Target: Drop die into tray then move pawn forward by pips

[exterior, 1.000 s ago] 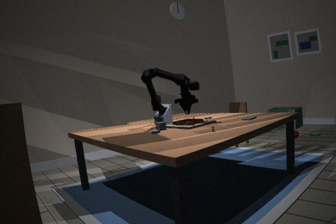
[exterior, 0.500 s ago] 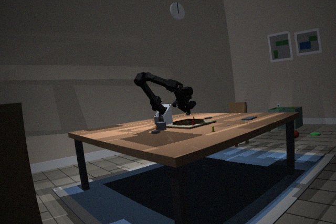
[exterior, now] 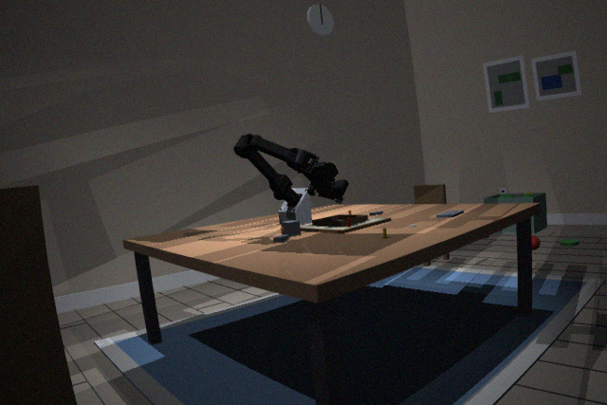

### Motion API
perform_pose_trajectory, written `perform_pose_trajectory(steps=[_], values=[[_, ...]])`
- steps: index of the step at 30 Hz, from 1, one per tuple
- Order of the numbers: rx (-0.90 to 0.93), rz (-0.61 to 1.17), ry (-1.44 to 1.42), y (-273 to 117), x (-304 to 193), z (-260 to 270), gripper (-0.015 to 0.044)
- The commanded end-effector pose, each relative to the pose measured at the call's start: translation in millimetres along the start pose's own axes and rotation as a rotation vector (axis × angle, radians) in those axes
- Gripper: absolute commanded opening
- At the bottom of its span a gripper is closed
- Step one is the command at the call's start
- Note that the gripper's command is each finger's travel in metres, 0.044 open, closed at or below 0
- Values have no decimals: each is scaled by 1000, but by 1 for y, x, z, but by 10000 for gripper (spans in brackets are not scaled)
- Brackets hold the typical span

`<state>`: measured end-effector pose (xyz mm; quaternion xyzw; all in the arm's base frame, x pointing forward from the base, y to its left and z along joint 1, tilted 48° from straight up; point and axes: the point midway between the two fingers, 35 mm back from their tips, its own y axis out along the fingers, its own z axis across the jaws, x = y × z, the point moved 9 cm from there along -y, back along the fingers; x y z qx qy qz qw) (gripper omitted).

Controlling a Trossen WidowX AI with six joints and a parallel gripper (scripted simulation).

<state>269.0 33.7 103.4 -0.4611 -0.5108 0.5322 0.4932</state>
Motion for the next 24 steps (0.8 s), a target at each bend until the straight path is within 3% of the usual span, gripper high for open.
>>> perform_pose_trajectory(steps=[1, 16, 24], values=[[-25, -8, -7, -22, 3, -7, 0], [-28, -4, -5, -20, 2, -5, 0], [-28, -4, -5, -20, 2, -5, 210]])
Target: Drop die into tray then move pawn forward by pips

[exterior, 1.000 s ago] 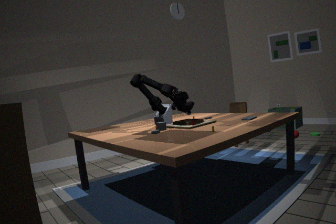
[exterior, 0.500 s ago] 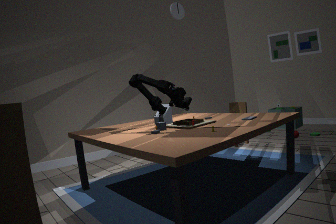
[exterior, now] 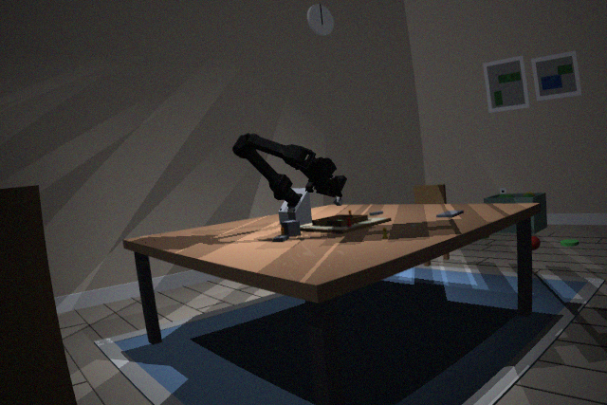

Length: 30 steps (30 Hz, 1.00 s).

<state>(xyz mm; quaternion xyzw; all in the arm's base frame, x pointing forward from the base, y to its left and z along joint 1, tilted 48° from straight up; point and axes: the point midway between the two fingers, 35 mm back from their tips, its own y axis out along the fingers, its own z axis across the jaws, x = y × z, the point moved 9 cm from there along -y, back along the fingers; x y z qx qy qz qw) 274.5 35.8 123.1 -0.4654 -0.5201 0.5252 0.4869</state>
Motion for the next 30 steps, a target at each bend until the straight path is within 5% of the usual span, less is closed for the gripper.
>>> perform_pose_trajectory(steps=[1, 9, 16, 21, 30], values=[[-1, -1, 0, -2, 2, -1, 236], [30, 61, 11, -19, 34, -1, 440], [29, 777, 11, 42, 79, -1, 440], [53, 756, 1, 45, 79, 2, 440], [-313, 745, 796, 34, 60, -51, 204]])
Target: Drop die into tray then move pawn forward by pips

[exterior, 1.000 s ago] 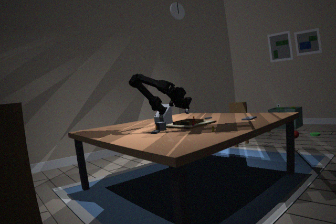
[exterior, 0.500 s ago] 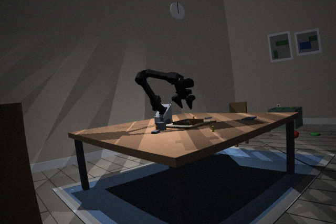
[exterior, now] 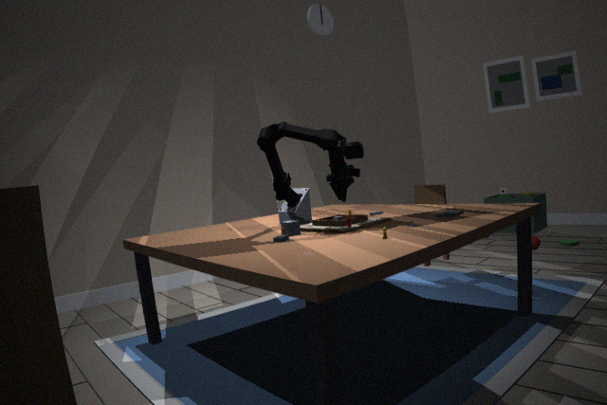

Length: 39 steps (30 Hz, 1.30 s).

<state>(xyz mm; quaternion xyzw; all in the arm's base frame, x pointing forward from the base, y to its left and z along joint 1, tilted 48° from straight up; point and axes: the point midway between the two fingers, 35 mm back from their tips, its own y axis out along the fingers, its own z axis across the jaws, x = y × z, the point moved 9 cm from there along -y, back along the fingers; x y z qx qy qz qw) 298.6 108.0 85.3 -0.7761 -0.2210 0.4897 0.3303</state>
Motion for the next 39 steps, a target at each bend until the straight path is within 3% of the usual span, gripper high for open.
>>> perform_pose_trajectory(steps=[1, 10, 21, 39], values=[[-24, 7, 427, 4, 2, -29, 200], [-89, -1, 1380, 17, -2, -92, 200], [-90, -1, 1399, 17, -3, -95, 200], [-91, -1, 1399, 49, -5, -97, 200]])
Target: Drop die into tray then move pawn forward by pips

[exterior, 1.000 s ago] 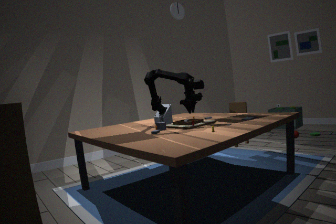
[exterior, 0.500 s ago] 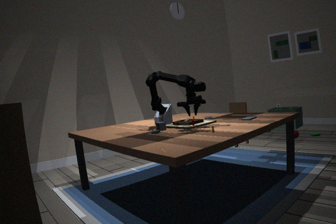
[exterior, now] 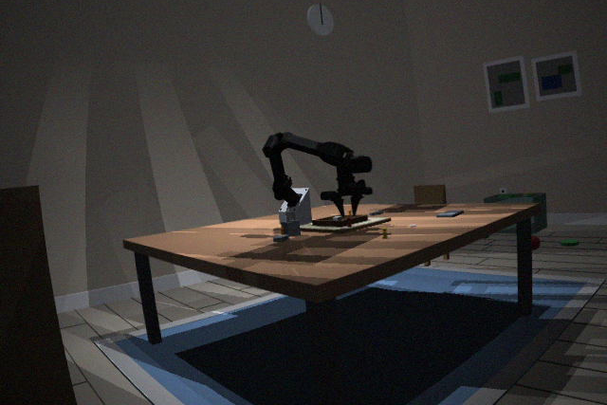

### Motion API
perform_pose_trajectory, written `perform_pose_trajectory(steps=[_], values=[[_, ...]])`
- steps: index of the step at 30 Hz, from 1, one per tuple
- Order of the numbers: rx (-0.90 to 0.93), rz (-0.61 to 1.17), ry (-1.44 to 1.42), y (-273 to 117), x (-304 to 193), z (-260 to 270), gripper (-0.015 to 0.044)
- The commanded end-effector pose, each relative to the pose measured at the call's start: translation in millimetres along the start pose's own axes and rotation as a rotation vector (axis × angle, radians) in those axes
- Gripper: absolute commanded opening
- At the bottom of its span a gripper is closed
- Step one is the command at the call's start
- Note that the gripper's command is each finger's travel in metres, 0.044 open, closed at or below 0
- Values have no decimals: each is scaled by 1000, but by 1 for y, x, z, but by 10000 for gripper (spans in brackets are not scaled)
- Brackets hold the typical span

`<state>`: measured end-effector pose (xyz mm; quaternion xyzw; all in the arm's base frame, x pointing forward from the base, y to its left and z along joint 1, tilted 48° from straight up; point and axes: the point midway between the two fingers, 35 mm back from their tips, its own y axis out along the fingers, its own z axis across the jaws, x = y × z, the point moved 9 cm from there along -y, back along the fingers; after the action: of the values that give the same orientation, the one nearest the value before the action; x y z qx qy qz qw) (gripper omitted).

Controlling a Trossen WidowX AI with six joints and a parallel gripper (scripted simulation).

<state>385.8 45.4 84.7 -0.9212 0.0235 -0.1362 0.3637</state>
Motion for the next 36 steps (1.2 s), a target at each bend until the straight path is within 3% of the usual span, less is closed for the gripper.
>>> perform_pose_trajectory(steps=[1, 16, 21, 31, 36], values=[[-3, -1, -4, 6, 0, 0, 200], [-5, -1, -4, 28, -1, -1, 200], [-5, -1, -4, 28, -1, -1, 69], [-5, -1, -4, 28, -1, -1, 2], [-1, -1, -4, 14, 2, 1, 0]])
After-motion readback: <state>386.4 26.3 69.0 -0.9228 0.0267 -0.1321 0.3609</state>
